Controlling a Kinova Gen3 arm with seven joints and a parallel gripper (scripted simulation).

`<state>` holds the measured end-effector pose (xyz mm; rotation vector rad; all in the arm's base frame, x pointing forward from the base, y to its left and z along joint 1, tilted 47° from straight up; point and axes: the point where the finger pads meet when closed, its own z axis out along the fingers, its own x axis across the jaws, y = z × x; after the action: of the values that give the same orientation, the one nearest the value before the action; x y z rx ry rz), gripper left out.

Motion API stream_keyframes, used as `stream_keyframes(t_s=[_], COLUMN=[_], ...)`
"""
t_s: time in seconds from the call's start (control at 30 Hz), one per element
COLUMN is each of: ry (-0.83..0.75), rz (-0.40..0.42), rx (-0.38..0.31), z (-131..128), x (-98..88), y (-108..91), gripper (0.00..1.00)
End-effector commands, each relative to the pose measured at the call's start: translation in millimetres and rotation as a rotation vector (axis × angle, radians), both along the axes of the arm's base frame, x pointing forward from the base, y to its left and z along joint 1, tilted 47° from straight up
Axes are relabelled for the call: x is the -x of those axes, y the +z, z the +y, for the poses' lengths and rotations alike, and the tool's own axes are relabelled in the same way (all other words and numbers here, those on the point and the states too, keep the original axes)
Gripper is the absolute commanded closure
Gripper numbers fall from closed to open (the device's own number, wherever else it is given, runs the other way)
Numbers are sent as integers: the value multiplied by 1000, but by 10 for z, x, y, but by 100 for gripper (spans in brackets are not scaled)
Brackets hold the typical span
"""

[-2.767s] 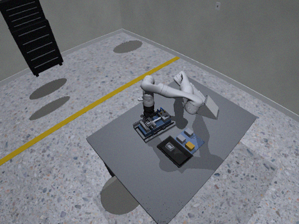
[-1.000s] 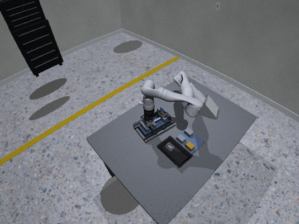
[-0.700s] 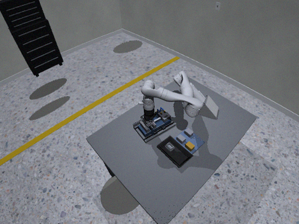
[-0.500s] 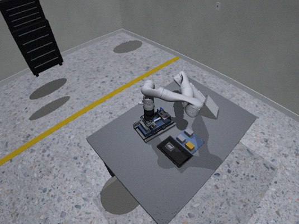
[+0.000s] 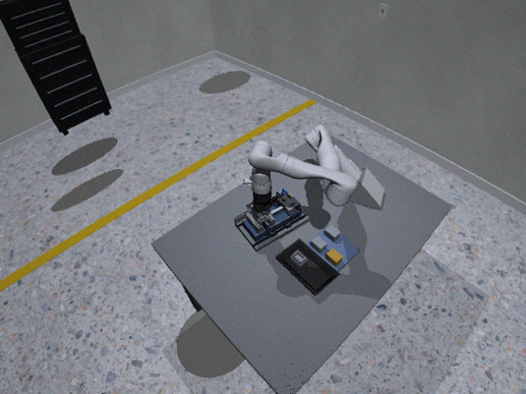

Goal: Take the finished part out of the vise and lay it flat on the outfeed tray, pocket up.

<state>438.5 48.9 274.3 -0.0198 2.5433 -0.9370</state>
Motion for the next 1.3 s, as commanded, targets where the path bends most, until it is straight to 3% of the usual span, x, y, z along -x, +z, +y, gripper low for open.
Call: stream_keyframes(t_s=[0.0,1.27], ry=[1,1], rz=[-1,-1], rx=[0,0], z=[4,-55], x=[0,-38], y=[4,-61], gripper=[0,0])
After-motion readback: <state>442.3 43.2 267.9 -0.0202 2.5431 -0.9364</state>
